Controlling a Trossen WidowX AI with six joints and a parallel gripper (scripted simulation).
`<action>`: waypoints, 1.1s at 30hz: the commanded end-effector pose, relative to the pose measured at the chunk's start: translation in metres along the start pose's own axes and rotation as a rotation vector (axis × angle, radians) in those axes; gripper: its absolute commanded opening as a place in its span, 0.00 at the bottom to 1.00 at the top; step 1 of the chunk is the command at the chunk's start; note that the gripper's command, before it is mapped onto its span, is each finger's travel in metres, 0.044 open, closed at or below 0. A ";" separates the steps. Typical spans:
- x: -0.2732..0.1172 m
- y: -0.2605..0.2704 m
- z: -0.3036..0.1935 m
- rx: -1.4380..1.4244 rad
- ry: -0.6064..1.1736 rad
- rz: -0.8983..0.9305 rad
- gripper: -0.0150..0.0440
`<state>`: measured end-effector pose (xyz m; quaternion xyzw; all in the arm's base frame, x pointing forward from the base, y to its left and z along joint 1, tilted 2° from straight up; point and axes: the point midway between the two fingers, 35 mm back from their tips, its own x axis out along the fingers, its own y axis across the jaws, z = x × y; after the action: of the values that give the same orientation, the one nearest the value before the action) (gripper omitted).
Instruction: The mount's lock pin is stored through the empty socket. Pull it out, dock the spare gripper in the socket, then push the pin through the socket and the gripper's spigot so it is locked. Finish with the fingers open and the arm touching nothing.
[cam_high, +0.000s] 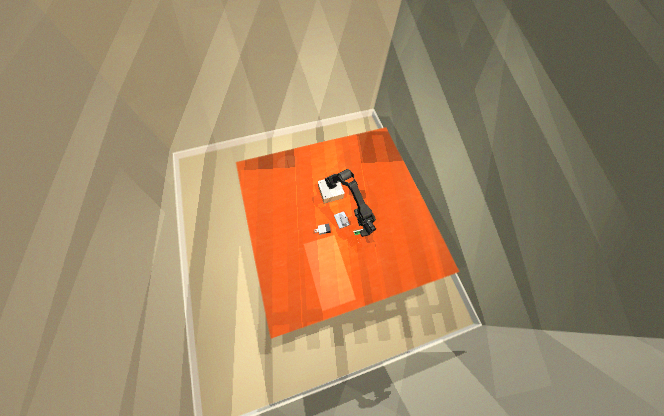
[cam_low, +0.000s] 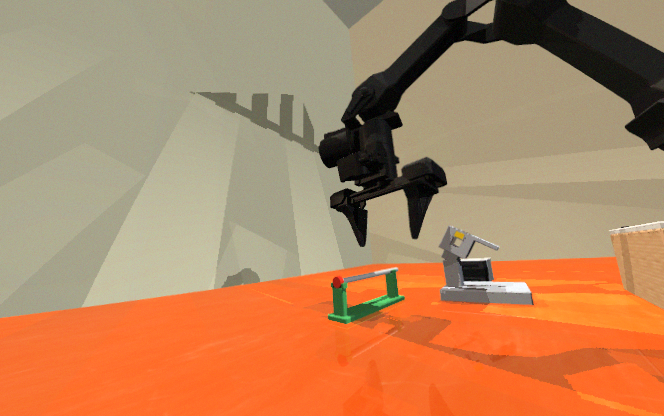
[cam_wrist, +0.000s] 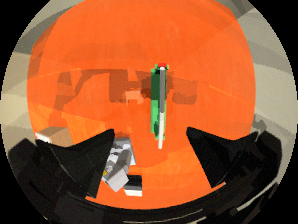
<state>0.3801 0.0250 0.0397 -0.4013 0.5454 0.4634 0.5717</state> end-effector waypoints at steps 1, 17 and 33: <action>-0.010 0.000 0.001 0.000 0.000 -0.001 1.00; -0.040 0.004 0.003 0.001 0.004 0.013 1.00; -0.062 0.005 -0.104 -0.009 0.259 -0.083 1.00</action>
<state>0.3707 -0.0248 0.1034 -0.4536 0.5633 0.4236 0.5454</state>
